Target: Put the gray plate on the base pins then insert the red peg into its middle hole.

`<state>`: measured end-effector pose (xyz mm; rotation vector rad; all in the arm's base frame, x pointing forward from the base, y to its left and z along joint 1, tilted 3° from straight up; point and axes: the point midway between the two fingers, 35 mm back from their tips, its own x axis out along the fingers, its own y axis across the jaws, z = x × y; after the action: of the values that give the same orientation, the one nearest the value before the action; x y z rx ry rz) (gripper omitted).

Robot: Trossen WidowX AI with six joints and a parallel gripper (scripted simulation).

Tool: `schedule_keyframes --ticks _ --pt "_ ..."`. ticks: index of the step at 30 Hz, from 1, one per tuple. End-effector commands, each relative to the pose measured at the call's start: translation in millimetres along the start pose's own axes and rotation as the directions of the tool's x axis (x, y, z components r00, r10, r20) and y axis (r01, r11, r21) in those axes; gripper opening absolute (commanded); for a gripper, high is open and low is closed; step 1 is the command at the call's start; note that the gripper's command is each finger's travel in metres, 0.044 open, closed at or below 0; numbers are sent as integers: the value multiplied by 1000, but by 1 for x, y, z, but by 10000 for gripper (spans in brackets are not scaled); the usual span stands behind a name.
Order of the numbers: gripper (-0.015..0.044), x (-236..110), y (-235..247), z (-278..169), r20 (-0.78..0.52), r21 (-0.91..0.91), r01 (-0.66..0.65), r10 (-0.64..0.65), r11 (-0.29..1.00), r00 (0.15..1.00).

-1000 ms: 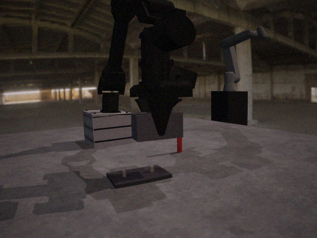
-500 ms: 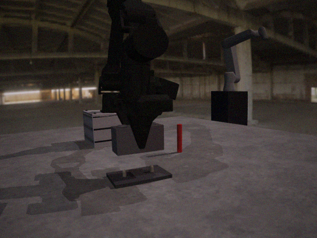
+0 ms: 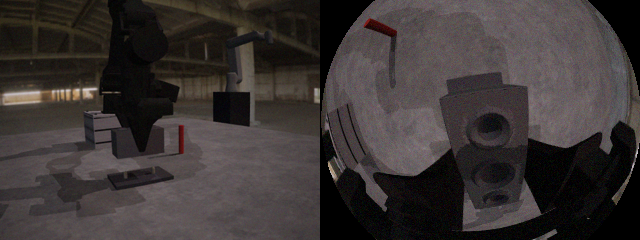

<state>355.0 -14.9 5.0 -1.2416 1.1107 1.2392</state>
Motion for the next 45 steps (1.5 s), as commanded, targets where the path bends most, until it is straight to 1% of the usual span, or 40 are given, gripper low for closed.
schedule_keyframes --ticks 1,16,23,31,45 --pt "0 2 0 0 5 -3 -2 2 1000 1000" --pt "0 5 0 1 5 -3 -2 2 1000 1000" --pt "0 19 0 1 5 -3 -2 2 1000 1000" --pt "0 22 0 1 5 -3 -2 2 1000 1000" --pt "0 43 0 1 5 -3 -2 2 1000 1000"
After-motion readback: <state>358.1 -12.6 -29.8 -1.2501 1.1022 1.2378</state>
